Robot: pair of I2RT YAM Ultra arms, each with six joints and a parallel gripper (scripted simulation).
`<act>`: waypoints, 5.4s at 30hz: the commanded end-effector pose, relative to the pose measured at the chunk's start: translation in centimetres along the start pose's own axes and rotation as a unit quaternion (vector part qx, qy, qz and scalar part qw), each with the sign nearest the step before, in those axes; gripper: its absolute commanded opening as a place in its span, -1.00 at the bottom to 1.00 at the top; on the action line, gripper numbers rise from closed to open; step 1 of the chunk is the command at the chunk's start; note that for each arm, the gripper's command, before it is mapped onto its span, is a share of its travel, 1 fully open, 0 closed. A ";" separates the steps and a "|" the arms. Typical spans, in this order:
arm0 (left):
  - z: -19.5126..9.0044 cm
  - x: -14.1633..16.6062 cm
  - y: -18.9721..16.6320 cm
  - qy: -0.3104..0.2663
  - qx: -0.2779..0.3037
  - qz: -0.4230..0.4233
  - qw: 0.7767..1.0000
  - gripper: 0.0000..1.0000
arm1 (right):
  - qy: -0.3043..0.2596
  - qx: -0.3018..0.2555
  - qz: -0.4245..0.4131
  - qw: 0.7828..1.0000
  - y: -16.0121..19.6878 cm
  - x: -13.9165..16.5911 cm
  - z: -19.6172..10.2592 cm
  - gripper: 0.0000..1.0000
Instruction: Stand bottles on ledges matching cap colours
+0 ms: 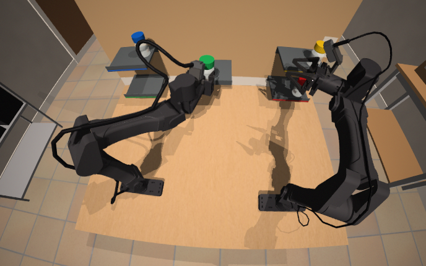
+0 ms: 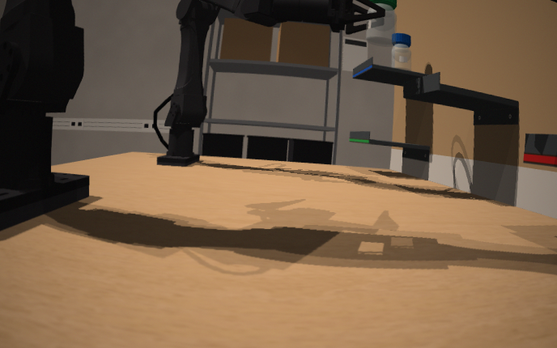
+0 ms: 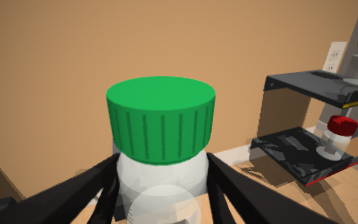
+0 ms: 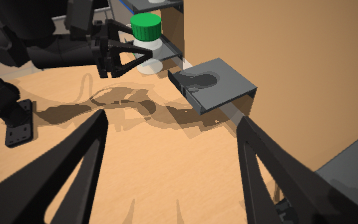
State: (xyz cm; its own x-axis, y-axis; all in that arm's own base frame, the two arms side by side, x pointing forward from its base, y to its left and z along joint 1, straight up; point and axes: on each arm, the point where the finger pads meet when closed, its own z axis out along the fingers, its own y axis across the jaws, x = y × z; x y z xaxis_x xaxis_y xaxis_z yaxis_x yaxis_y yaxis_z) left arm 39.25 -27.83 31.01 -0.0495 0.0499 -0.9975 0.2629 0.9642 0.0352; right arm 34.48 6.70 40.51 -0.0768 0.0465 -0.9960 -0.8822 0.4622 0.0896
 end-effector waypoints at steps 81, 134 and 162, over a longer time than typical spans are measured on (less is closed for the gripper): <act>-8.5 13.5 25.7 -0.036 -0.150 -0.022 0.988 0.03 | 0.017 0.052 -0.003 0.998 21.0 8.1 32.5 0.76; -4.3 10.9 31.0 -0.038 -0.155 -0.017 0.987 0.03 | 0.017 0.052 -0.003 0.998 21.0 8.1 32.5 0.76; 2.7 10.4 33.0 -0.065 -0.155 -0.010 0.986 0.03 | 0.017 0.052 -0.003 0.998 21.0 8.1 32.5 0.76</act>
State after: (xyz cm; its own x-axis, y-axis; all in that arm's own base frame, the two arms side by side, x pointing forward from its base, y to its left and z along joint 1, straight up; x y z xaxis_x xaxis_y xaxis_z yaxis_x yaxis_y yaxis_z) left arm 49.00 3.97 17.85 -0.0374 -0.0011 -0.9993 -0.0441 0.9990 0.0005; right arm 30.52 45.12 32.96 -0.1147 -0.0105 -0.9933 -0.8269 0.5552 0.0896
